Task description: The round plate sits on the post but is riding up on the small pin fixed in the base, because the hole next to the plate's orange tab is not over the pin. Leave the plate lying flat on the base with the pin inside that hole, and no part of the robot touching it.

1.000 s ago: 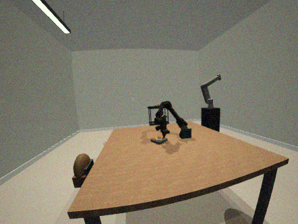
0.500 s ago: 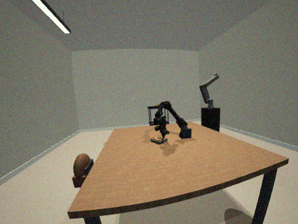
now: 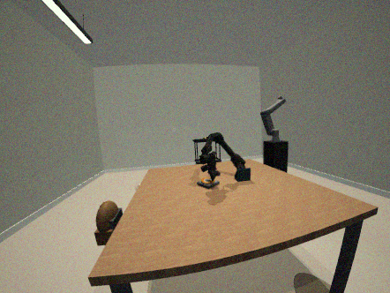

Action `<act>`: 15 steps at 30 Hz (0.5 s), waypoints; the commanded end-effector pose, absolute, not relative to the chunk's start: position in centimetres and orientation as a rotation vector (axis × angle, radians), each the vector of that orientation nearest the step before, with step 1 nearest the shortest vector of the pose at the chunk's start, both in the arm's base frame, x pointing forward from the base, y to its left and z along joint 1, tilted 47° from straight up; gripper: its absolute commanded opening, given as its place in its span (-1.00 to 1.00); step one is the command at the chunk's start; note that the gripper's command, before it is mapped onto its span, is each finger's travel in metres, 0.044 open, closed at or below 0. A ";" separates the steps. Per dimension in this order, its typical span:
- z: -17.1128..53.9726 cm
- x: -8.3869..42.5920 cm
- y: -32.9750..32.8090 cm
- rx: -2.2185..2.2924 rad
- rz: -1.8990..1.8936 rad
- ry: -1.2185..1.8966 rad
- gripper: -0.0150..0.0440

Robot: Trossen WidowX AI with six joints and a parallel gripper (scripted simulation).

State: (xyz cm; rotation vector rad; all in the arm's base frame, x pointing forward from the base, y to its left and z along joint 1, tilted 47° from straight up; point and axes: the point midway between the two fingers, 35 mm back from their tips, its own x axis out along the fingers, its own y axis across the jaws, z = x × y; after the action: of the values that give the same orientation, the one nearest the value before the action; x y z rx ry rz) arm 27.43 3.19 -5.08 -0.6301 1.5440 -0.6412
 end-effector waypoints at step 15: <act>-5.3 29.4 3.5 -0.626 -0.644 1.533 -0.49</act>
State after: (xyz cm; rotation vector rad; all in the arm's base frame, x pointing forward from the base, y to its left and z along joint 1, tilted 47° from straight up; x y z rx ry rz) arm 28.76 3.50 -5.34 -0.6252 1.5396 -0.6437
